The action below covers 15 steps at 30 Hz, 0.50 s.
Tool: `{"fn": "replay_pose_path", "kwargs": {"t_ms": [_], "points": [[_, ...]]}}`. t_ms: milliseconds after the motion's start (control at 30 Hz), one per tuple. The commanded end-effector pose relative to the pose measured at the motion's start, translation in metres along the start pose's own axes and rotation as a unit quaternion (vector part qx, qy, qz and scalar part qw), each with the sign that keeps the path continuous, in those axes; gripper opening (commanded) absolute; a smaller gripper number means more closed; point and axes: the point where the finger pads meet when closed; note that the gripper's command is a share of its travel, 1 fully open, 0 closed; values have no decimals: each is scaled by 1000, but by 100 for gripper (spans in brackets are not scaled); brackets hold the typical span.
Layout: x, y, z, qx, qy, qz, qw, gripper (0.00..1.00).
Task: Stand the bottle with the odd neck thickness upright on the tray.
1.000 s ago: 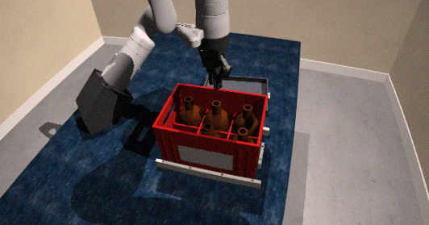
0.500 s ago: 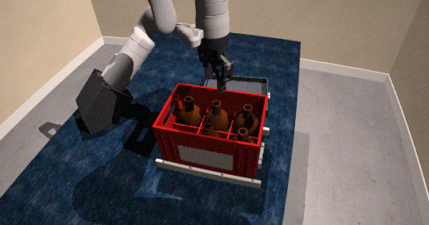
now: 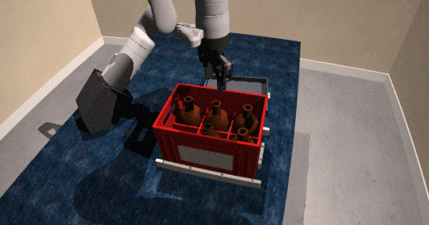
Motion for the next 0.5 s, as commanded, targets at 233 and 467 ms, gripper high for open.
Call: {"fn": "replay_pose_path", "kwargs": {"t_ms": [233, 467], "points": [[0, -1, 0, 1, 0, 0, 1000, 64], [0, -6, 0, 1, 0, 0, 1000, 64]]}}
Point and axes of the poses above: the point where the finger pads meet when closed, its own y axis back along the fingers, its own z axis across the jaws, x = y × z, and after that the axes turned 15 degrees about y, right-handed
